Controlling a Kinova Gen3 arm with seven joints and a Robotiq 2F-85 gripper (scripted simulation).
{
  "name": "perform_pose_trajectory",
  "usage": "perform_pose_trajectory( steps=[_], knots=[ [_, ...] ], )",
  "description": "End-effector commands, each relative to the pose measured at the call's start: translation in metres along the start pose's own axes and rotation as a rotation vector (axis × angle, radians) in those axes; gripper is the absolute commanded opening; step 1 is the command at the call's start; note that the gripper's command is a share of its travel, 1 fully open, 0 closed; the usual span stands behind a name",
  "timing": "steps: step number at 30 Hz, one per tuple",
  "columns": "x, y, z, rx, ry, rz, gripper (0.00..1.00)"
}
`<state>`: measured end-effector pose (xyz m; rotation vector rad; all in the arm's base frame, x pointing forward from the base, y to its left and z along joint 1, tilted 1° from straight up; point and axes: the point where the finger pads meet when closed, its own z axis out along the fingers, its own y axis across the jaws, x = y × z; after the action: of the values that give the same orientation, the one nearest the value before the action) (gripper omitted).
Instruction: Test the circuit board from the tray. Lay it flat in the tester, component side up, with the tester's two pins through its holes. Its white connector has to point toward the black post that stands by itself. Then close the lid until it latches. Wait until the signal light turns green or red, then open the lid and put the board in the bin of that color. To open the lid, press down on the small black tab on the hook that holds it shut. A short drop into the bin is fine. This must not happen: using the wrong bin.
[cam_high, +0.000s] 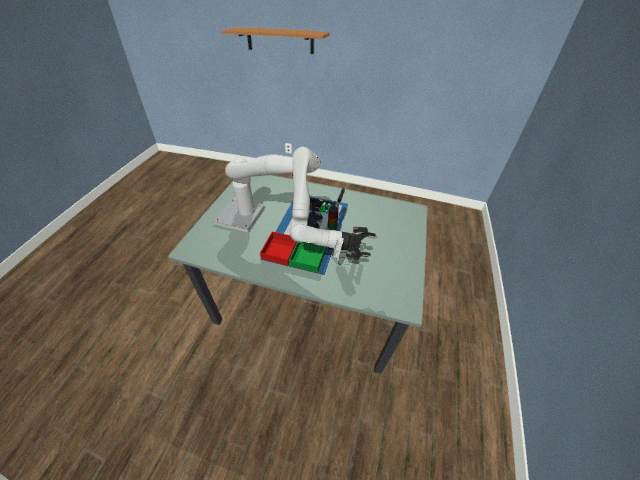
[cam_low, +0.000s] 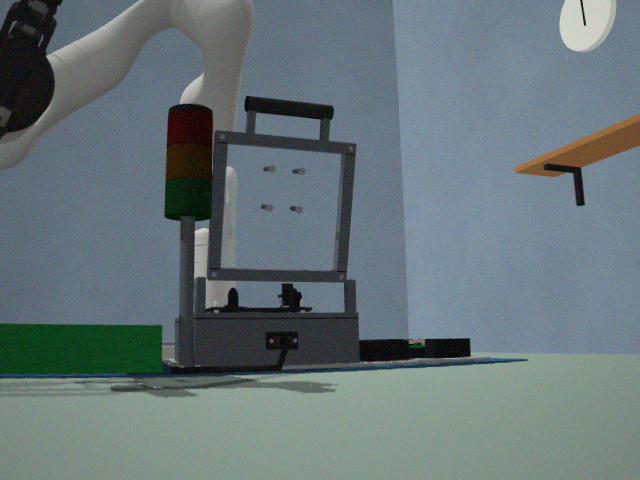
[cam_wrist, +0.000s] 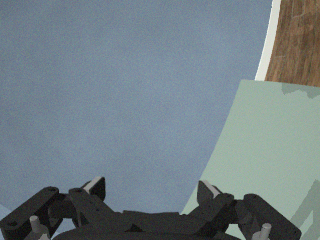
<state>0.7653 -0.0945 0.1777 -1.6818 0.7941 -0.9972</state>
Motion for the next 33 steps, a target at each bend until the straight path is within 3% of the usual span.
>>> perform_pose_trajectory(
  steps=[1, 22, 33],
  knots=[
    [0.001, -0.002, 0.000, 0.002, 0.001, -0.001, 1.00],
    [0.001, -0.004, 0.000, 0.002, 0.001, -0.001, 1.00],
    [0.011, -0.040, -0.006, 0.002, 0.001, -0.001, 1.00]
  ],
)
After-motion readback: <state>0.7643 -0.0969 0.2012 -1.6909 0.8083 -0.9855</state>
